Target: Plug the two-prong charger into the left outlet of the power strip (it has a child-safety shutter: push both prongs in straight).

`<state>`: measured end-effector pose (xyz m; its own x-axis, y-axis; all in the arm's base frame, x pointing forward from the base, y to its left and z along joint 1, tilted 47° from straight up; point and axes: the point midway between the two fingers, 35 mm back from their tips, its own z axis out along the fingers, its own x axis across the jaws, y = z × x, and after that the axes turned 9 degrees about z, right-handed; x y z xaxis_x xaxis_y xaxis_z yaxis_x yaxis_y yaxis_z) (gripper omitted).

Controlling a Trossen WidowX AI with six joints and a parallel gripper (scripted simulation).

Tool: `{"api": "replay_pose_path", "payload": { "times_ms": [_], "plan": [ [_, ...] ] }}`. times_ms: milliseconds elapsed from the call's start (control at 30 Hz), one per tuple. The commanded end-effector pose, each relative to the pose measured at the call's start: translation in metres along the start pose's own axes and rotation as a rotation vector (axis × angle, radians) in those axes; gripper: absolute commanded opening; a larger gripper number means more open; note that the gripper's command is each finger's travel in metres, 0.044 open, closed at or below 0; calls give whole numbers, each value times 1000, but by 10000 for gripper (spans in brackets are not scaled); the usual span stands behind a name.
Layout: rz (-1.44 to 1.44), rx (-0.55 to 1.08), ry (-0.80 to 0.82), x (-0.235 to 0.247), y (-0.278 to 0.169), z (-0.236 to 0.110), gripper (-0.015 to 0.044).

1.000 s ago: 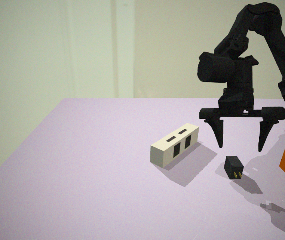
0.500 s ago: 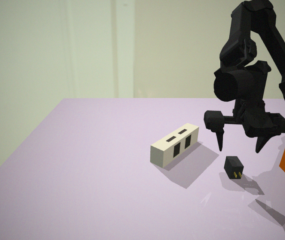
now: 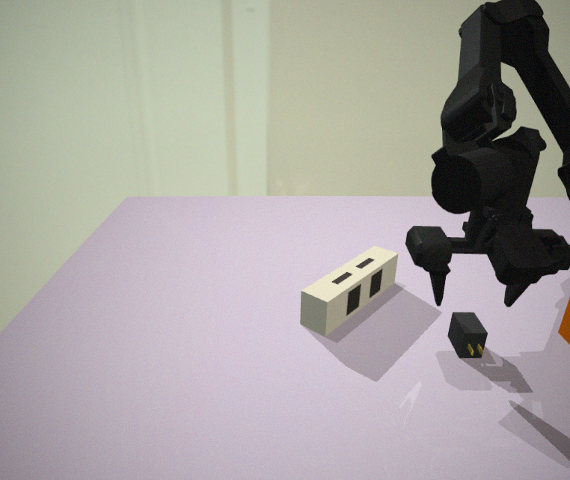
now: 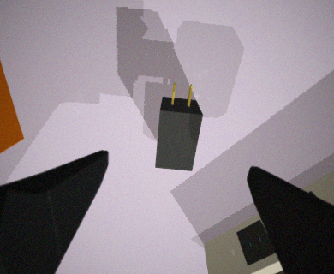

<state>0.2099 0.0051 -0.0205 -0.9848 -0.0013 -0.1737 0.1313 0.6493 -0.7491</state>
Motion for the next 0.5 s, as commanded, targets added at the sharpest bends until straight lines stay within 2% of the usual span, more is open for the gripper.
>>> {"api": "replay_pose_path", "payload": {
  "times_ms": [0,467],
  "plan": [
    [-9,8,-1,1,-1,8,440],
    [-10,6,-2,0,2,26,440]
  ]
}}
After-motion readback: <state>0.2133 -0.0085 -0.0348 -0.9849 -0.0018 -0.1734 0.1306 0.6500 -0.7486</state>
